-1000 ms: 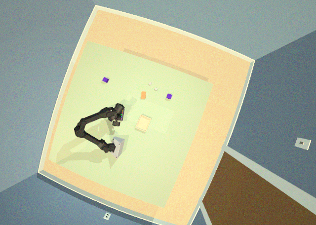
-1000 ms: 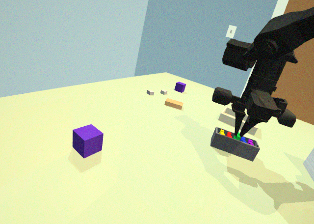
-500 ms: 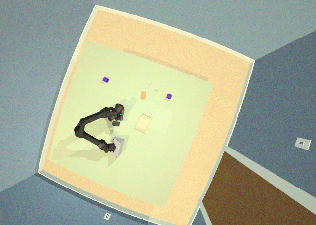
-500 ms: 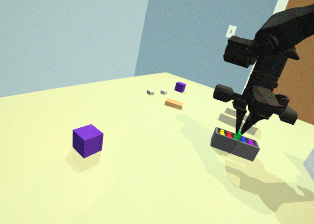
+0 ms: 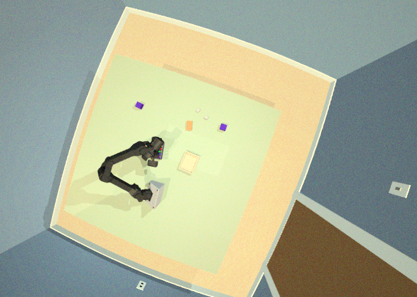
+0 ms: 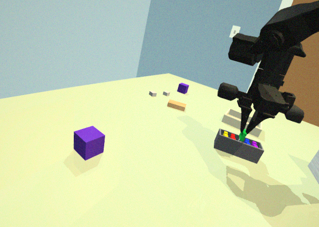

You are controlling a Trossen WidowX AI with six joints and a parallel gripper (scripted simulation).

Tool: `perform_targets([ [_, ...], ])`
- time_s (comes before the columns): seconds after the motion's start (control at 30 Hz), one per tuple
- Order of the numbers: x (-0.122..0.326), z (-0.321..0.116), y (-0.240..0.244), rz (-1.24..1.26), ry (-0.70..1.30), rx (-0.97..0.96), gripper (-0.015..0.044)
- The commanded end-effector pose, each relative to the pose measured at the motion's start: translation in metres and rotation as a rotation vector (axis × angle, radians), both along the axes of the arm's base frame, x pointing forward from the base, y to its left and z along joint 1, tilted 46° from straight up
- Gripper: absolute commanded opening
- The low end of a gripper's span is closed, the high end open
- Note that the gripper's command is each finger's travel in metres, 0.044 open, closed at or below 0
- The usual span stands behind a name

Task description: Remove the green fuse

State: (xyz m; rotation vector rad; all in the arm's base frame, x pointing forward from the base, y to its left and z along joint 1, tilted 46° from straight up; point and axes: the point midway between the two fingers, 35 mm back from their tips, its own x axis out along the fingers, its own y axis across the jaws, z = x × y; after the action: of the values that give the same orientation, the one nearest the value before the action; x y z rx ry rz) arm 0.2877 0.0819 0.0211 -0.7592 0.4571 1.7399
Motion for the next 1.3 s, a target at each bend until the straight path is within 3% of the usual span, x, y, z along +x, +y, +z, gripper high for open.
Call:
perform_targets([
  [0.0, 0.001, 0.001, -0.002, 0.003, -0.003, -0.005, 0.0000],
  [1.27, 0.005, 0.024, -0.025, 0.002, -0.002, -0.004, 0.0000],
])
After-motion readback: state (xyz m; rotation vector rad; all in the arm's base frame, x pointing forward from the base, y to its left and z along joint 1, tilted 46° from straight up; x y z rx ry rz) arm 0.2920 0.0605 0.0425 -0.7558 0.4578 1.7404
